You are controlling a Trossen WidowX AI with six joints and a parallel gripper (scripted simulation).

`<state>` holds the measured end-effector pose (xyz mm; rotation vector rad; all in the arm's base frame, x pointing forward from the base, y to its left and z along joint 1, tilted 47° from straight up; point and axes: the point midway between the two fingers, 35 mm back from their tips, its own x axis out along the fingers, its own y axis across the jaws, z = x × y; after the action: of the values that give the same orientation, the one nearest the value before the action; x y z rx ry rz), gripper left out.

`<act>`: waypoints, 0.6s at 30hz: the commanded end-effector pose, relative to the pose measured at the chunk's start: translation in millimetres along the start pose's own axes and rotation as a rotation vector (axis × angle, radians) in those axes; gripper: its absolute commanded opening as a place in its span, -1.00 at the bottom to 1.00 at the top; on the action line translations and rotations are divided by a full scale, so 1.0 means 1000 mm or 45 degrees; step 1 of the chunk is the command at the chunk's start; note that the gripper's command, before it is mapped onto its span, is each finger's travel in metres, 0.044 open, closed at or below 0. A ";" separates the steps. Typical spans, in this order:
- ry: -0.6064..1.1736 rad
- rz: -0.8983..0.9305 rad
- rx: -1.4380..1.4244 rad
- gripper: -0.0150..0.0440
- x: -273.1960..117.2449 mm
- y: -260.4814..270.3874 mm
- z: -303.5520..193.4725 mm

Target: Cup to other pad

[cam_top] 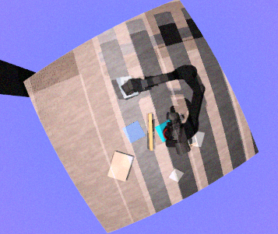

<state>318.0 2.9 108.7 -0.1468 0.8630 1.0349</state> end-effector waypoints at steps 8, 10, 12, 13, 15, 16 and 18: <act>-0.003 0.008 0.010 -0.49 0.018 0.002 0.000; -0.003 0.009 0.010 -0.49 0.021 0.002 0.000; -0.004 0.009 0.010 -0.49 0.024 0.002 0.000; -0.004 0.009 0.010 -0.49 0.025 0.002 0.000; -0.004 0.009 0.010 -0.49 0.028 0.002 0.000; -0.005 0.009 0.010 -0.49 0.029 0.002 0.000; -0.005 0.009 0.010 -0.49 0.032 0.003 0.000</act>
<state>323.4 21.4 91.9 -0.1460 0.8608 1.0352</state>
